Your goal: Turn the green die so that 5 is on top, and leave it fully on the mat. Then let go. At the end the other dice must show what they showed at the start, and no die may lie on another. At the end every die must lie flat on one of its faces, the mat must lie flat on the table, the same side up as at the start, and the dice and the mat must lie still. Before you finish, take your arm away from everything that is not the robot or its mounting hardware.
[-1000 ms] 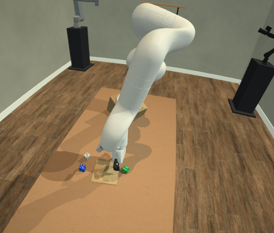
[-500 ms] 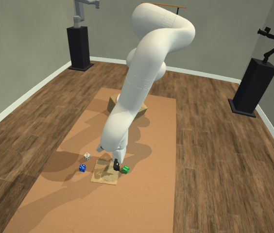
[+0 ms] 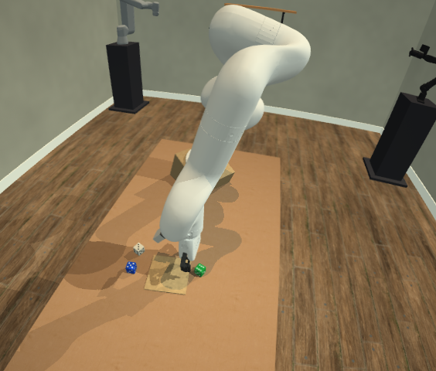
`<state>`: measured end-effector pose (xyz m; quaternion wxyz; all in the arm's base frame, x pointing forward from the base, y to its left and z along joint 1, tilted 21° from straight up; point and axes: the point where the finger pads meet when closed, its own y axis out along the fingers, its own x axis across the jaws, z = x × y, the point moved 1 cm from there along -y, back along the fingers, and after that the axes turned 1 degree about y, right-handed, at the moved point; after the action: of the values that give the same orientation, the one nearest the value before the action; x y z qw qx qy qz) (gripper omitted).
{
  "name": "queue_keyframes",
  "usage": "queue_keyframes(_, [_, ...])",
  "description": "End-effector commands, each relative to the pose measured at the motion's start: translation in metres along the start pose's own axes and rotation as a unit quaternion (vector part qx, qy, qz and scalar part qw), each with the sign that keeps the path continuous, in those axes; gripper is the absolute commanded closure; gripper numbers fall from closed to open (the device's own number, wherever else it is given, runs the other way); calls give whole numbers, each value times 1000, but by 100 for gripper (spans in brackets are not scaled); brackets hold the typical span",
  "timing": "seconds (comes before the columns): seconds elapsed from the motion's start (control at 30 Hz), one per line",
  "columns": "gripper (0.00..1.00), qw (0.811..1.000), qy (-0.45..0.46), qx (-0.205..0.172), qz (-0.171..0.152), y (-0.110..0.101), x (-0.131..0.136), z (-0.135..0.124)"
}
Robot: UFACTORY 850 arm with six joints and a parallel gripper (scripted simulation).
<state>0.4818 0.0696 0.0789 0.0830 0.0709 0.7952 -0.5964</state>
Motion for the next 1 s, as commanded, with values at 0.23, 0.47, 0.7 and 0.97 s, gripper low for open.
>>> queue_keyframes(0.23, [0,1000,0,0,1,-1,-1,0])
queue_keyframes(0.47, [0,1000,0,0,1,-9,-1,0])
queue_keyframes(0.7, [0,1000,0,0,1,-43,-1,0])
queue_keyframes(0.97, [0,1000,0,0,1,-77,-1,0])
